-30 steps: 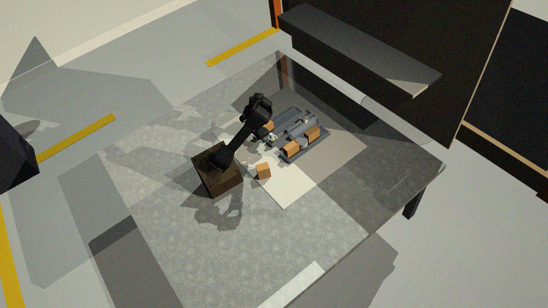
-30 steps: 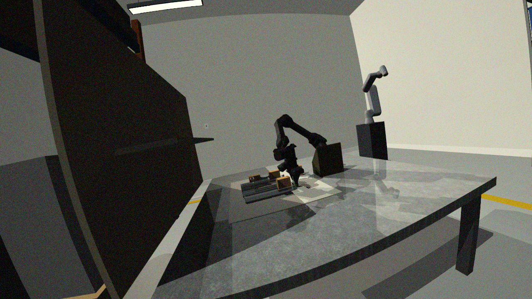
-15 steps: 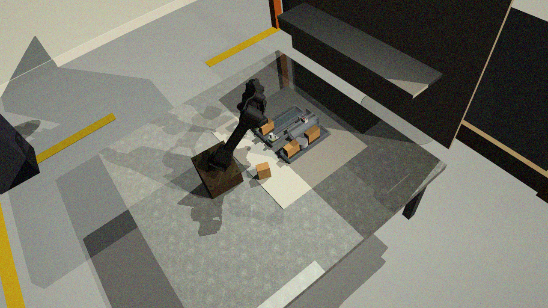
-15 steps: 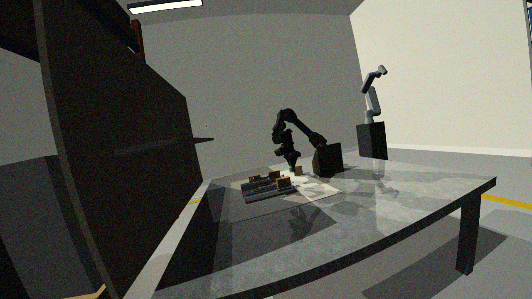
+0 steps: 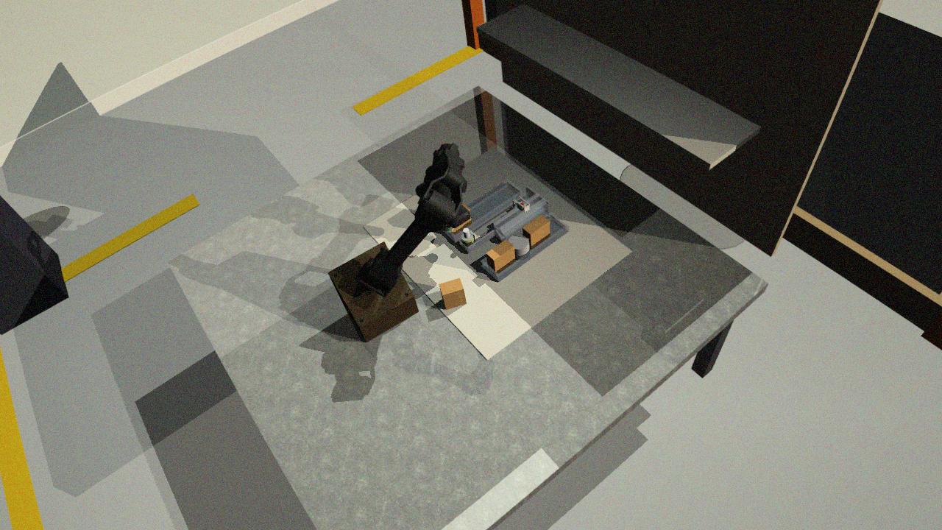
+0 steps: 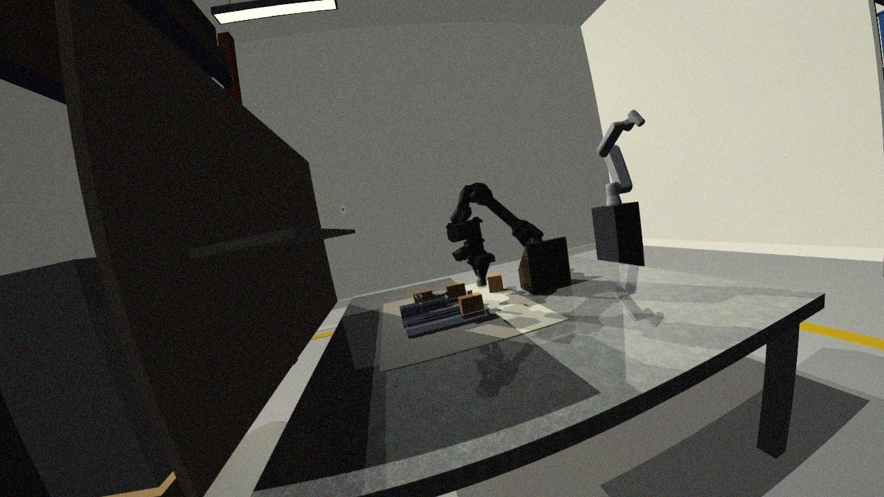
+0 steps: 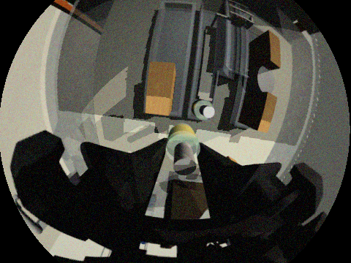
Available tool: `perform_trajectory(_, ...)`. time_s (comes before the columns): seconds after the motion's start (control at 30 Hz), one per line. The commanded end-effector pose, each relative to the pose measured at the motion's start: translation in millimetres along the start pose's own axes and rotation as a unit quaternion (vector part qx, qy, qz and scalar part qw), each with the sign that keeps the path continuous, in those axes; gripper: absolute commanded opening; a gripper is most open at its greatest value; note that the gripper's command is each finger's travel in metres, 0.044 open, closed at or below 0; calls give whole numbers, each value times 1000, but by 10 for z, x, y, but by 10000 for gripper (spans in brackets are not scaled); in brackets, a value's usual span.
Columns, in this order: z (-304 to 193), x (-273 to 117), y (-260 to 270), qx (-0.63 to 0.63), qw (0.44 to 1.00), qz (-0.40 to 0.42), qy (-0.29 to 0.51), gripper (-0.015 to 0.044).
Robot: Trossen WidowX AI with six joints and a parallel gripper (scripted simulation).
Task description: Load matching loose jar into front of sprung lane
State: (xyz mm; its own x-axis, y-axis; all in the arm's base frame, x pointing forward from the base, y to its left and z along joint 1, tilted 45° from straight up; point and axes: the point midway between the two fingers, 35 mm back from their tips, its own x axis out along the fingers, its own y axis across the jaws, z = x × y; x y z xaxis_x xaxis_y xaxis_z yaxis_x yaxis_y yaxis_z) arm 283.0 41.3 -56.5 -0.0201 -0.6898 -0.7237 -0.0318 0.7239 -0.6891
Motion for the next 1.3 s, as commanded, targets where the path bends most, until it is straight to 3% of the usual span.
perform_trajectory(0.0,-10,139,-204,-6,1000,-5,-1,0)
perform_trajectory(0.5,-35,495,-374,-7,1000,-8,0,0)
perform_trajectory(1.27,40,507,-373,-7,1000,-8,-1,0)
